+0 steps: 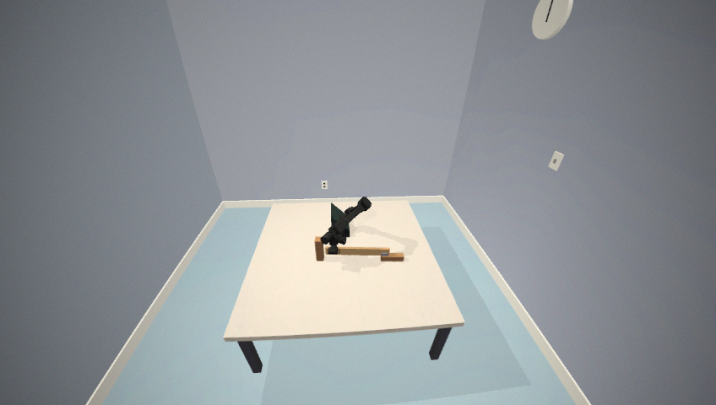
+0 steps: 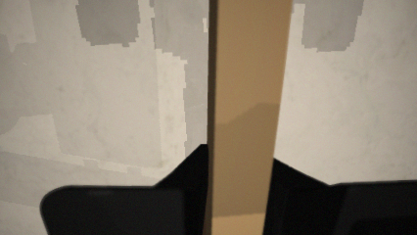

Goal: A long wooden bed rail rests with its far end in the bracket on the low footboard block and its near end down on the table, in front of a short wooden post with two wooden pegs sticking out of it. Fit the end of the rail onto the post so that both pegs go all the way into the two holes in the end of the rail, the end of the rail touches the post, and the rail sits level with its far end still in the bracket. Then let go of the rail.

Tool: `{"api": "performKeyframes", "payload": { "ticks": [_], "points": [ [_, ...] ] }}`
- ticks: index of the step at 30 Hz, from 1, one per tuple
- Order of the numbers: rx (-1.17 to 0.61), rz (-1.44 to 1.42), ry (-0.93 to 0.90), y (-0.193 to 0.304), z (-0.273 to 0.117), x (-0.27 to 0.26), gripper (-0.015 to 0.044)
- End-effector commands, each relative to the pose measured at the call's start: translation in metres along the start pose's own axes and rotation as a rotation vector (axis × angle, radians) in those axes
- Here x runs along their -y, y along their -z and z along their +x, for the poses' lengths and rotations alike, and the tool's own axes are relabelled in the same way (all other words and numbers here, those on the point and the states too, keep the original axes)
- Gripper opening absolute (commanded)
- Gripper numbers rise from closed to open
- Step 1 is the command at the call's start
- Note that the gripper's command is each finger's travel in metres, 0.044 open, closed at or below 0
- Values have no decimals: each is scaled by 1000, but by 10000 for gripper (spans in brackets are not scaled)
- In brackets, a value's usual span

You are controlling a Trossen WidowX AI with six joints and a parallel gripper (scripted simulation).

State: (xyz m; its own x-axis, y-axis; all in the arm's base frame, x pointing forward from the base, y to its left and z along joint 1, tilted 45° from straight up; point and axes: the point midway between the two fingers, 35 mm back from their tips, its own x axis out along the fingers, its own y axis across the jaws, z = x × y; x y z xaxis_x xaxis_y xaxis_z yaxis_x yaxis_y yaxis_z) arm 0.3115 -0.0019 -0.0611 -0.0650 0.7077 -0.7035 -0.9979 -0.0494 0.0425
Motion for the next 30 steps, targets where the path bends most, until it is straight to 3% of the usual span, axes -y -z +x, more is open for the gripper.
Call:
{"api": "performKeyframes", "payload": {
  "ticks": [1, 30],
  "points": [
    [-5, 0, 4, 3, -2, 0, 0],
    [-5, 0, 4, 12, -2, 0, 0]
  ]
}}
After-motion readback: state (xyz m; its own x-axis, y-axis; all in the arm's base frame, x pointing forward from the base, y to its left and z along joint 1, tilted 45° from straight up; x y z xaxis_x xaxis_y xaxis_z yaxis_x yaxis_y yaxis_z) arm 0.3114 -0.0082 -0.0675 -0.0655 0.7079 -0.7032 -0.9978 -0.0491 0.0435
